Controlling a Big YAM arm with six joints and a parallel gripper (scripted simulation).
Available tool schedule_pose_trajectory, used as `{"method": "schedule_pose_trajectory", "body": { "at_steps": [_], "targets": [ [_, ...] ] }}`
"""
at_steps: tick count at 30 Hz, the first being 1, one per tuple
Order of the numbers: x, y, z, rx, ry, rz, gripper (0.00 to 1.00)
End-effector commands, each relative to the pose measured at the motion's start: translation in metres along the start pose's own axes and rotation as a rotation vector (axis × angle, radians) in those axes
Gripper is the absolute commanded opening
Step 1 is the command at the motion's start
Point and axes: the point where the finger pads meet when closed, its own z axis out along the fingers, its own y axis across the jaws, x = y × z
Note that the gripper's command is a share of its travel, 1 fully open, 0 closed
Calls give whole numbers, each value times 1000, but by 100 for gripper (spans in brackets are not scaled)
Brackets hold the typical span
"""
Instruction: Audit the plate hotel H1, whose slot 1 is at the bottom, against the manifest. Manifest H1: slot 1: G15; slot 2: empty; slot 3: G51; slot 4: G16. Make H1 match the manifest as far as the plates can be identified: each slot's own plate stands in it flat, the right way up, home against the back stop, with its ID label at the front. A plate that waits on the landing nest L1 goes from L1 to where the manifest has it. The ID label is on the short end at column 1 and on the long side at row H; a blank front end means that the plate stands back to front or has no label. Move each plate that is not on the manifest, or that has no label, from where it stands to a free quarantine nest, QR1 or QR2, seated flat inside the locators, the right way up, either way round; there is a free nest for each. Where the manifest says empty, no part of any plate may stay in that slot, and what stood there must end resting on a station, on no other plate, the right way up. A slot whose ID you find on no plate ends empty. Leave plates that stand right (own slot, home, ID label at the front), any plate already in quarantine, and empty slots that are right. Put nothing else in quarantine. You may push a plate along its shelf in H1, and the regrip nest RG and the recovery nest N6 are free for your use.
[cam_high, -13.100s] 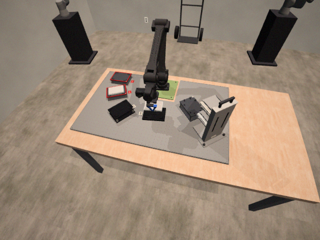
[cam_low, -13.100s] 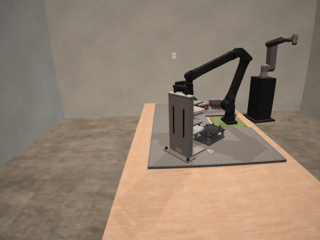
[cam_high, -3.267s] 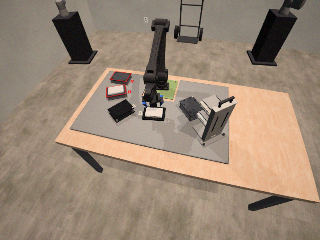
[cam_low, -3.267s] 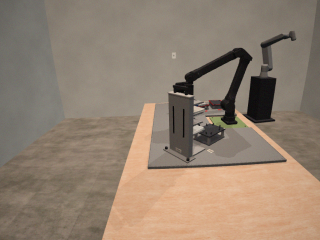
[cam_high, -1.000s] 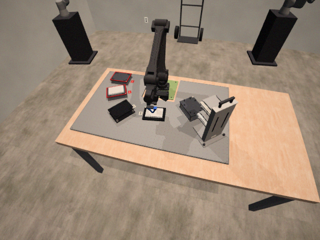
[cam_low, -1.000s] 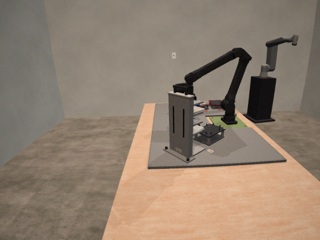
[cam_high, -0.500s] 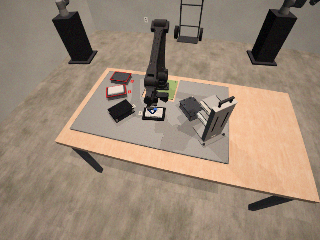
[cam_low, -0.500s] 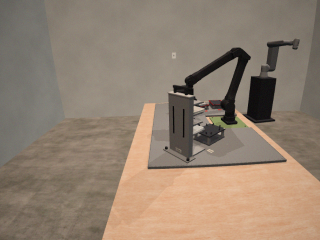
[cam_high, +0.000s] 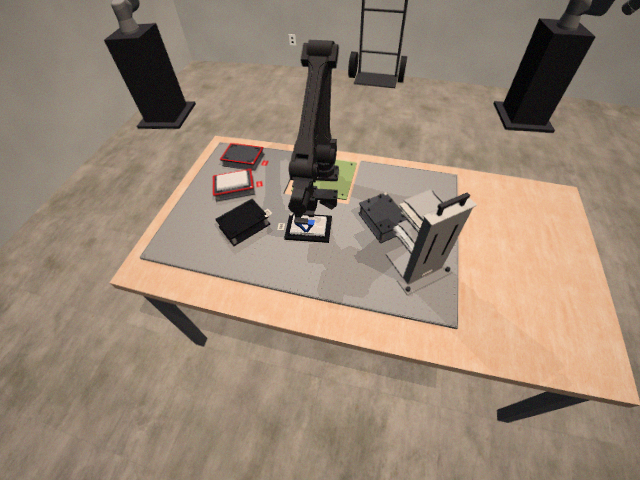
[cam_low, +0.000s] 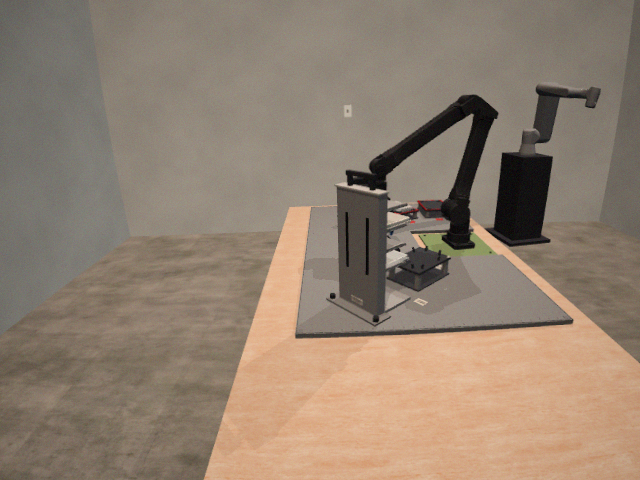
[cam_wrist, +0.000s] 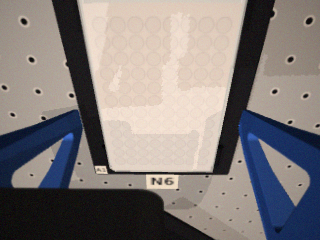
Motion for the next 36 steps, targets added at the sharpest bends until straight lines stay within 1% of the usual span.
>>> {"method": "schedule_pose_trajectory", "body": {
  "at_steps": [1, 3, 7, 8, 11, 16, 18, 22, 24, 25, 26, 27, 36],
  "targets": [
    [1, -5, -1, 26, -1, -6, 100],
    [1, -5, 5, 15, -2, -6, 100],
    [1, -5, 8, 15, -2, -6, 100],
    [1, -10, -2, 52, 1, -6, 100],
    [0, -5, 13, 14, -2, -6, 100],
    [0, -4, 20, 14, -2, -6, 100],
    [0, -6, 19, 26, -1, -6, 100],
    [0, -6, 27, 17, -2, -6, 100],
    [0, -6, 27, 17, -2, -6, 100],
    [1, -15, 15, 42, 1, -1, 100],
    [1, -15, 15, 42, 1, -1, 100],
    [1, -15, 15, 42, 1, -1, 86],
    [1, -15, 15, 42, 1, -1, 86]
  ]
}}
